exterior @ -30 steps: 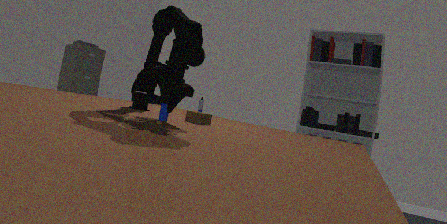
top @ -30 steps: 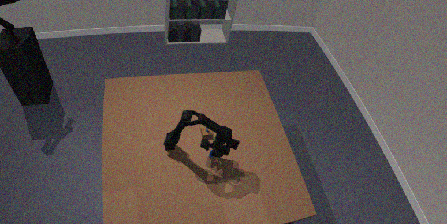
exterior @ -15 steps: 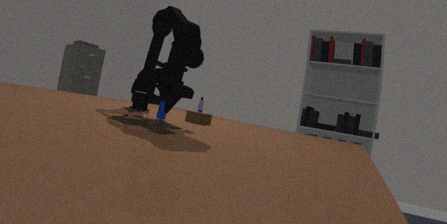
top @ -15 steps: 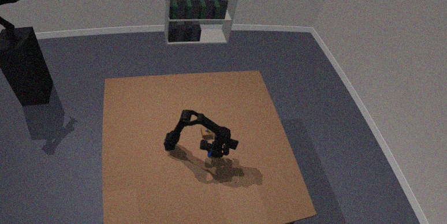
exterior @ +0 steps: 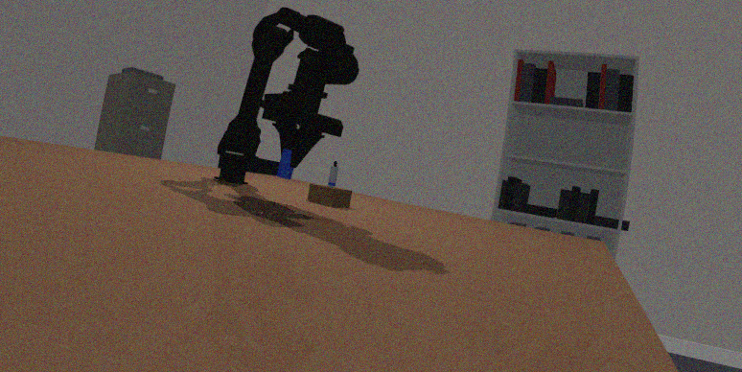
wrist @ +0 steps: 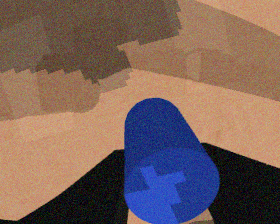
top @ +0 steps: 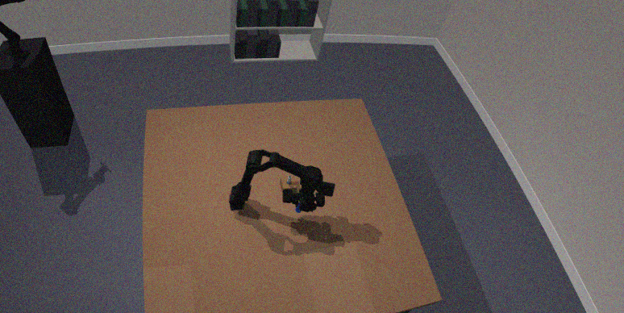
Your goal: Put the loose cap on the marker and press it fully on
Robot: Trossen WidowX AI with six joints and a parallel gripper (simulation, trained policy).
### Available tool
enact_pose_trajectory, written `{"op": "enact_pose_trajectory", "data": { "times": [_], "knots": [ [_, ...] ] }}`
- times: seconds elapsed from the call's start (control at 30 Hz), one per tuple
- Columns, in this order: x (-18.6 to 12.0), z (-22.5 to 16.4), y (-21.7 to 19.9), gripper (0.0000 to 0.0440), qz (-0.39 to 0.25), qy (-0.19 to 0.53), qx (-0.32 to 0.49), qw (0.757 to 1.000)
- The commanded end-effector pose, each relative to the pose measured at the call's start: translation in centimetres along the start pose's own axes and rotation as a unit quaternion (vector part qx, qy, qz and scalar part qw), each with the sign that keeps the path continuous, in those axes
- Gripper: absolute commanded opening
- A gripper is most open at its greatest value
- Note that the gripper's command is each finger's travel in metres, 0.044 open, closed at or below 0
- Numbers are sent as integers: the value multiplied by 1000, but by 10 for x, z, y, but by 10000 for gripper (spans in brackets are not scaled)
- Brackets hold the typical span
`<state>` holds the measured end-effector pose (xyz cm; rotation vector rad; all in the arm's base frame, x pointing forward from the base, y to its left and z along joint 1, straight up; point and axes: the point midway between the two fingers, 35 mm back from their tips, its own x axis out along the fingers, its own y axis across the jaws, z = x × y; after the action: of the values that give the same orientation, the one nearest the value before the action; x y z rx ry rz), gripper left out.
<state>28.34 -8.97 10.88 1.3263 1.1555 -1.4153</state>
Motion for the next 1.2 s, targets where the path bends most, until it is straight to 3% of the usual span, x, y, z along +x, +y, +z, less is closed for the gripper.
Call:
{"op": "enact_pose_trajectory", "data": {
  "times": [0.0, 1.17],
  "knots": [
    [-15, -13, 2, 85, 13, 0, -8, 1000],
    [-61, -141, -47, 17, 8, 7, -82, 997]
  ]
}}
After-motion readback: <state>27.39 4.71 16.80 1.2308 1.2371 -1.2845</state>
